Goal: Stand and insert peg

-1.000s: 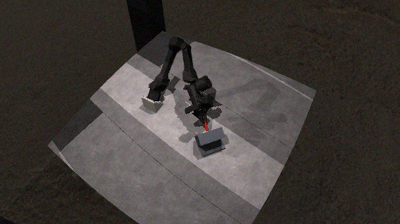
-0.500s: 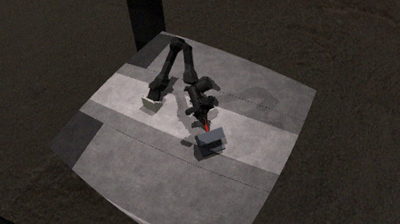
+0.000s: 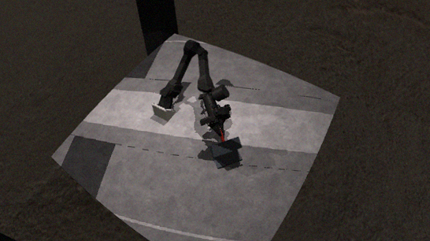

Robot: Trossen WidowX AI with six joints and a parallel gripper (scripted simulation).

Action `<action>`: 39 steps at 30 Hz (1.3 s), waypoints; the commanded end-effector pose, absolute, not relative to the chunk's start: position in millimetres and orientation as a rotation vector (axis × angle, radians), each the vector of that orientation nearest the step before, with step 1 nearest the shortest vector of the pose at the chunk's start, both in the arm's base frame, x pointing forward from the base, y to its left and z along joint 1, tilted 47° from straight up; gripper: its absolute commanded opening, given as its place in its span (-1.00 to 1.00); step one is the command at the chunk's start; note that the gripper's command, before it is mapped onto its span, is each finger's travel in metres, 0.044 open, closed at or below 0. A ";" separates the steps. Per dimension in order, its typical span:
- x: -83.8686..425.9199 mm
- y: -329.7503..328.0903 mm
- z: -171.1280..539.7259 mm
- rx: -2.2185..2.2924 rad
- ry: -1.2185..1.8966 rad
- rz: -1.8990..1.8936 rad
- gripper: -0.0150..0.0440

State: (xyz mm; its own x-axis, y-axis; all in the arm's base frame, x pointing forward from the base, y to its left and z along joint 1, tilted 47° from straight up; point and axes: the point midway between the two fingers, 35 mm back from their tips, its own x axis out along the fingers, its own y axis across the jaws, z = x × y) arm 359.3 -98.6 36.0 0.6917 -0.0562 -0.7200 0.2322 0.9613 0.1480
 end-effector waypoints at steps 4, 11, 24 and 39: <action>362.6 -98.8 31.0 0.239 0.796 -0.166 -0.49; 365.4 -99.0 28.1 0.239 0.796 -0.166 -0.49; 368.4 -100.0 23.9 0.239 0.796 -0.166 -0.49; 368.2 -100.1 25.7 0.236 0.792 -0.164 -0.31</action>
State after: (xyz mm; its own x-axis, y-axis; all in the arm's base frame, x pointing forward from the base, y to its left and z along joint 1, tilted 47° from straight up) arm 368.2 -100.1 25.4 0.6913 -0.0574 -0.7203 0.2337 0.9610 0.1476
